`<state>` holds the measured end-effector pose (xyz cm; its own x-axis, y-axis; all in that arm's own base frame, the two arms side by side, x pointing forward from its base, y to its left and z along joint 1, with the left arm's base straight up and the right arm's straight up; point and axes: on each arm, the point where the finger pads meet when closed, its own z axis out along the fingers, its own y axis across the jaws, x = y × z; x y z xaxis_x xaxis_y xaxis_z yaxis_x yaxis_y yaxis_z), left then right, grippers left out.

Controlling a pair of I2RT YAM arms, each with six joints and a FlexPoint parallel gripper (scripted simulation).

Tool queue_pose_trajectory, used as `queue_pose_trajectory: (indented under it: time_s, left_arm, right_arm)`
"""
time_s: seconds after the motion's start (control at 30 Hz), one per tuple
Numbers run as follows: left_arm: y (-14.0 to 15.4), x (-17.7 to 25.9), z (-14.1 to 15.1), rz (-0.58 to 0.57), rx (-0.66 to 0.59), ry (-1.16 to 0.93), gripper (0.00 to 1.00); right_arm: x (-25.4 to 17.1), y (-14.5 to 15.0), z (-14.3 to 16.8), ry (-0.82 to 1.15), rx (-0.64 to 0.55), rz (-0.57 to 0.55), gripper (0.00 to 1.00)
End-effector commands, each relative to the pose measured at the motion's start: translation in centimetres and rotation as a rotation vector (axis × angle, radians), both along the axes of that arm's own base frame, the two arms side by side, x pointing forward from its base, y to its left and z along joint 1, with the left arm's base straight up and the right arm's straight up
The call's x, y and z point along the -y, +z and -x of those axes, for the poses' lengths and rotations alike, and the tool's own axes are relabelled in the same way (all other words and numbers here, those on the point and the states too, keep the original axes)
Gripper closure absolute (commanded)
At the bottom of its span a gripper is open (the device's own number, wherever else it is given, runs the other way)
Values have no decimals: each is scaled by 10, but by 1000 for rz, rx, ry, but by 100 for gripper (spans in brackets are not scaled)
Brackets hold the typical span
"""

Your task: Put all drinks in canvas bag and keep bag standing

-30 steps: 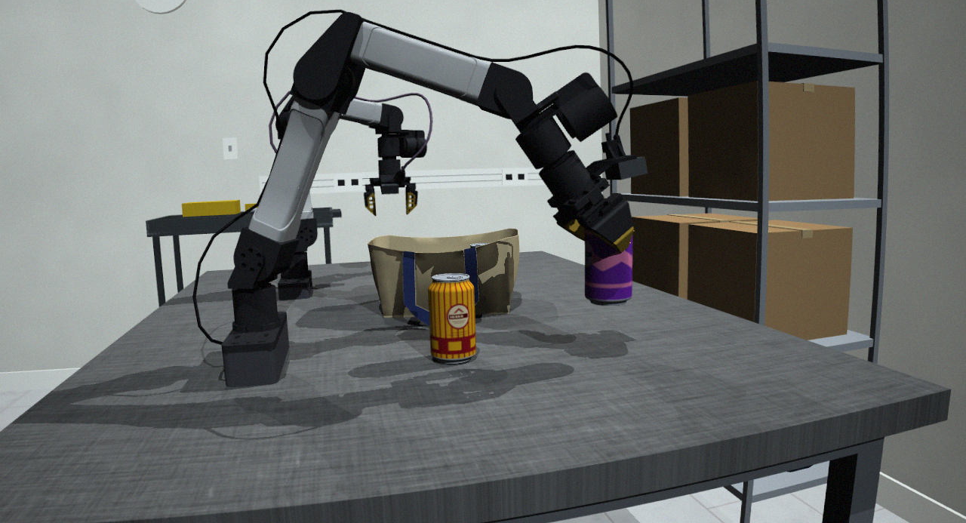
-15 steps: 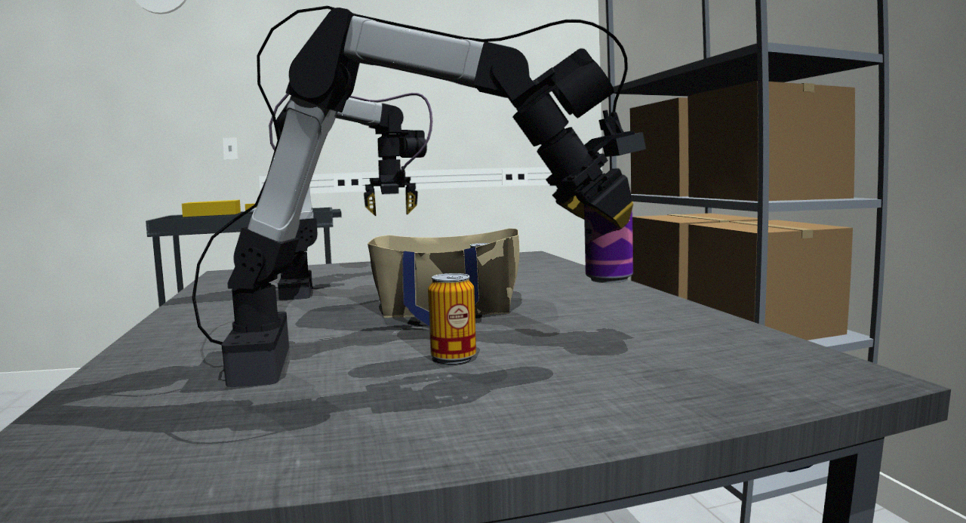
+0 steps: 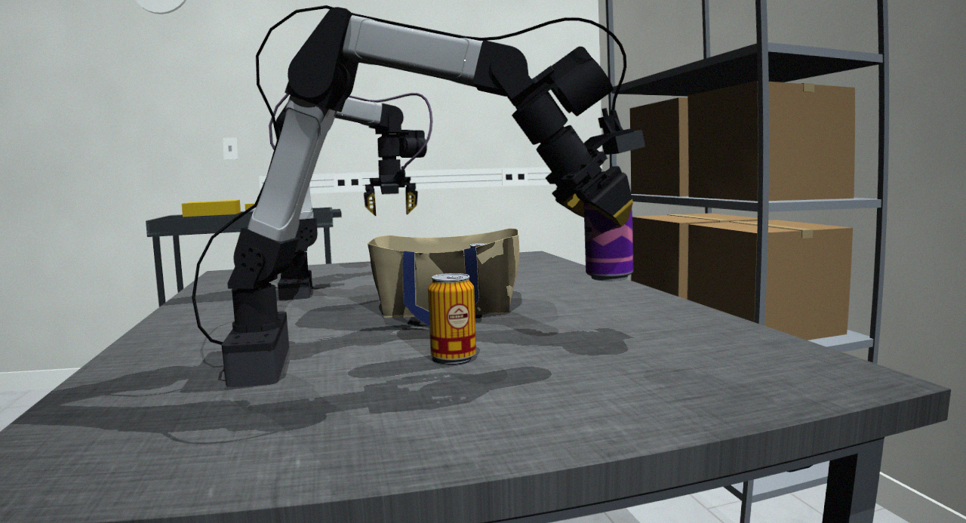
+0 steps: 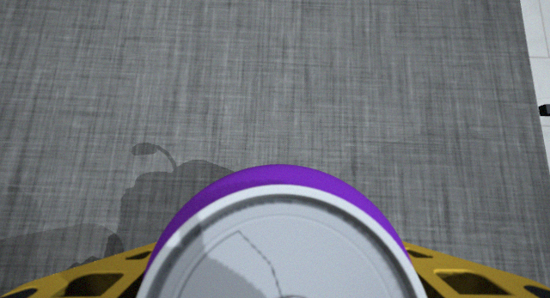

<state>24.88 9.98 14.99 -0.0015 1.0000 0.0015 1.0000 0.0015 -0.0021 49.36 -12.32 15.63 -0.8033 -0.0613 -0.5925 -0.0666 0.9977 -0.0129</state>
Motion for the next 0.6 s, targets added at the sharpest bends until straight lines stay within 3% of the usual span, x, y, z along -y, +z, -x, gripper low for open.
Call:
queue_pose_trajectory:
  time_s: [0.0,0.13,0.17,0.27,0.43,0.57]
  left_arm:
    - [2,0,-6,-13,16,-1,14]
    - [2,0,-6,-13,16,-1,14]
    - [2,0,-6,-13,16,-1,14]
    - [2,0,-6,-13,16,-1,14]
    - [2,0,-6,-13,16,-1,14]
    - [2,0,-6,-13,16,-1,14]
  right_arm:
    - [-1,65,-19,19,189,46,33]
    - [-2,60,-18,19,184,45,33]
    - [-4,42,-12,18,147,33,33]
    - [-2,58,-17,19,183,44,33]
    - [-2,59,-17,19,185,45,33]
    - [-5,61,-6,19,127,27,33]
